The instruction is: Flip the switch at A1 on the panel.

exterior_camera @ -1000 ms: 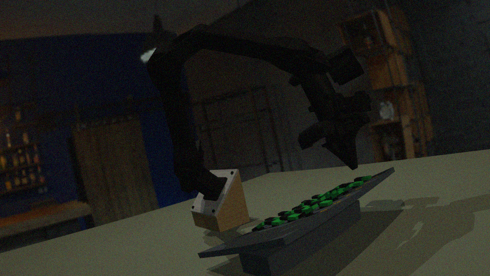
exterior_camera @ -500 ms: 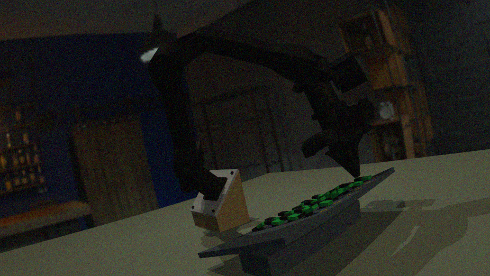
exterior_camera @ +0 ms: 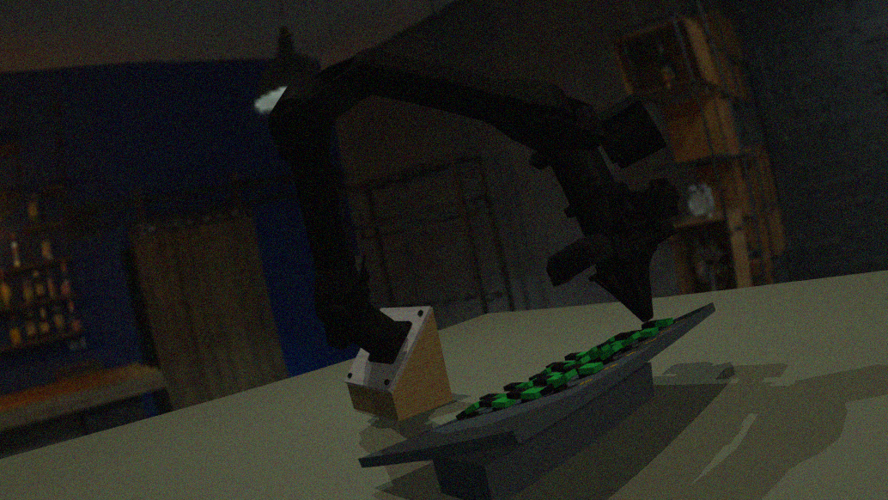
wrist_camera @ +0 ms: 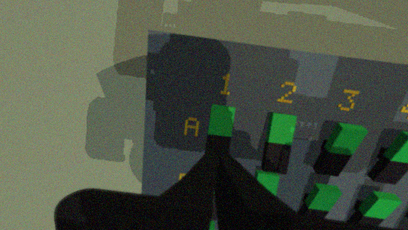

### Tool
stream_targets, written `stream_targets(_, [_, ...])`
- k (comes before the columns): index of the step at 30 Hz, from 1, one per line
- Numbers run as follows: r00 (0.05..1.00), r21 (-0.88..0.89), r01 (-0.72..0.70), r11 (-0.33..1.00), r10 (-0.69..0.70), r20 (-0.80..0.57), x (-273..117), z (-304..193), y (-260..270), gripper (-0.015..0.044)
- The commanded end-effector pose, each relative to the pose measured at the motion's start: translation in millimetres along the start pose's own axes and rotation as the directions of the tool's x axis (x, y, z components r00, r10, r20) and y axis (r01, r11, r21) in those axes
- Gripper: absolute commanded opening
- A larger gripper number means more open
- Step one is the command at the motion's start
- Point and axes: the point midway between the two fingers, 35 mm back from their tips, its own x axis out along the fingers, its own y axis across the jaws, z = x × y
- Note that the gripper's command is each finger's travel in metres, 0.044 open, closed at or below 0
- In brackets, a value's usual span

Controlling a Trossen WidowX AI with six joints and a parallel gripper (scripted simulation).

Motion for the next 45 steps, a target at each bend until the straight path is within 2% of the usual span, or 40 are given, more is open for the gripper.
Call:
stream_targets(1, [1.000,-0.005,0.004,1.000,-0.004,0.003,0.6,0.4,-0.3,0.0000])
stream_targets(43, [1.000,-0.005,0.005,1.000,-0.005,0.003,6.2,0.3,-0.4,0.0000])
stream_targets(45, [1.000,-0.001,-0.001,1.000,0.001,-0.004,-4.6,1.1,0.8,0.0000])
